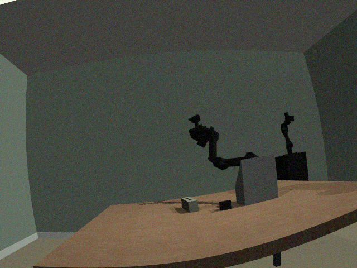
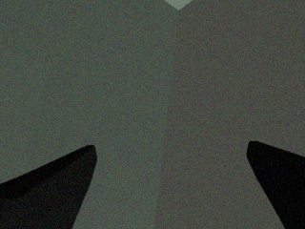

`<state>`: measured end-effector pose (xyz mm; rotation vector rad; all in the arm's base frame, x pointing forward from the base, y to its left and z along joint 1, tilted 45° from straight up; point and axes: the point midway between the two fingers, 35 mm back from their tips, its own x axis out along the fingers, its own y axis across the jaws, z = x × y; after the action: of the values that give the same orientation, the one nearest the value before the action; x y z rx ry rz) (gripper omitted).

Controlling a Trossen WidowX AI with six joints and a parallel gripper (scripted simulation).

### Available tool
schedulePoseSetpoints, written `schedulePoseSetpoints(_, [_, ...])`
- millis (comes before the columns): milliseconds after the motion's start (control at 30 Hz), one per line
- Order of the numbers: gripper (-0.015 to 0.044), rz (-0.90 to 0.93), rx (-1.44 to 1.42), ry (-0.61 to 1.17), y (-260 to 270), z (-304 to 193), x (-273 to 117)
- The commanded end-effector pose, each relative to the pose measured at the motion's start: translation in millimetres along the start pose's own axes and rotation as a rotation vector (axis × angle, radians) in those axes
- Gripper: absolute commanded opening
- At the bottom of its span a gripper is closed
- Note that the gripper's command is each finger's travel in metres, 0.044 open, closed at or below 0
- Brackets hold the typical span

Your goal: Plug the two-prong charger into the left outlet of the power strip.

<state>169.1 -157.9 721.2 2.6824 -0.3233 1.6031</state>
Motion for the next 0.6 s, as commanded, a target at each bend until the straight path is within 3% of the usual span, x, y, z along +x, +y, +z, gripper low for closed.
schedulePoseSetpoints(0, [0.044, -0.071, -0.067, 0.087, -32.6, -42.2, -10.4])
schedulePoseSetpoints(567, [0.044, -0.324, -0.416, 0.411, -164.3, -150.6, -77.8])
